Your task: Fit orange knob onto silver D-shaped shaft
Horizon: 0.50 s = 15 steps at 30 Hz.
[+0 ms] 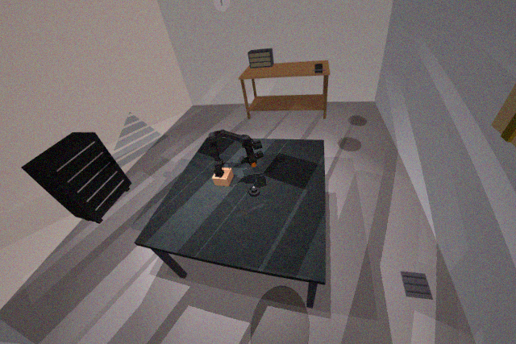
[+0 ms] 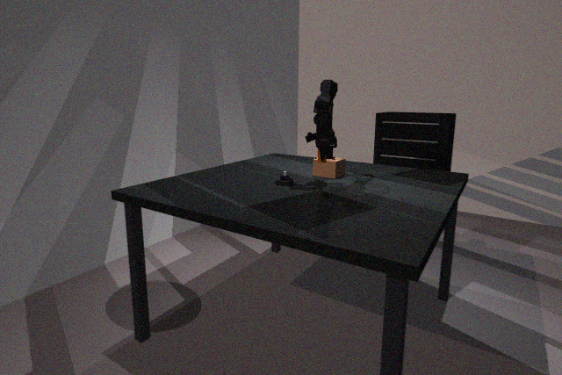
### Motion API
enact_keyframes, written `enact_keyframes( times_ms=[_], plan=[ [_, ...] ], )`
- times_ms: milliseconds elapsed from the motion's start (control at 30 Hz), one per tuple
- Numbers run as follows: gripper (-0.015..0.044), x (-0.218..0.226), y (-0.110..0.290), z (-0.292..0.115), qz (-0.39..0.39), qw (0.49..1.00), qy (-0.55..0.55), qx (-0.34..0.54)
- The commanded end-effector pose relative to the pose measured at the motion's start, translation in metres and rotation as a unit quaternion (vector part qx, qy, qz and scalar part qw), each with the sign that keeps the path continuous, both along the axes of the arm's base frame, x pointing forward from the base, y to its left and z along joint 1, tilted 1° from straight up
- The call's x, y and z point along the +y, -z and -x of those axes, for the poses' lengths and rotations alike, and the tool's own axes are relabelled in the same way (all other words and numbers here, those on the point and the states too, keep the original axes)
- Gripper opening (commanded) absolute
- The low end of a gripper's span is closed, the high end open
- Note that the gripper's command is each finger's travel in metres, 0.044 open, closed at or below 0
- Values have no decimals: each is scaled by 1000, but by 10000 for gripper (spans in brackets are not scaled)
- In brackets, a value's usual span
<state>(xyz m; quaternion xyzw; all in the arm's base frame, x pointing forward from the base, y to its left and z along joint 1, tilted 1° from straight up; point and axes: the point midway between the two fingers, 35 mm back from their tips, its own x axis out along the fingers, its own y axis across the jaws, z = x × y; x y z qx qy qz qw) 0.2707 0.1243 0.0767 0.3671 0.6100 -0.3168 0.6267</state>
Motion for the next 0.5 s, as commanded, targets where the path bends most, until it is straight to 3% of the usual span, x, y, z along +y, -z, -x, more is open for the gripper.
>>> enact_keyframes(
  times_ms=[0,467],
  plan=[
    [0,1,22,-2,7,1000,3,8],
    [0,5,86,-9,14,1000,1,17]
  ],
)
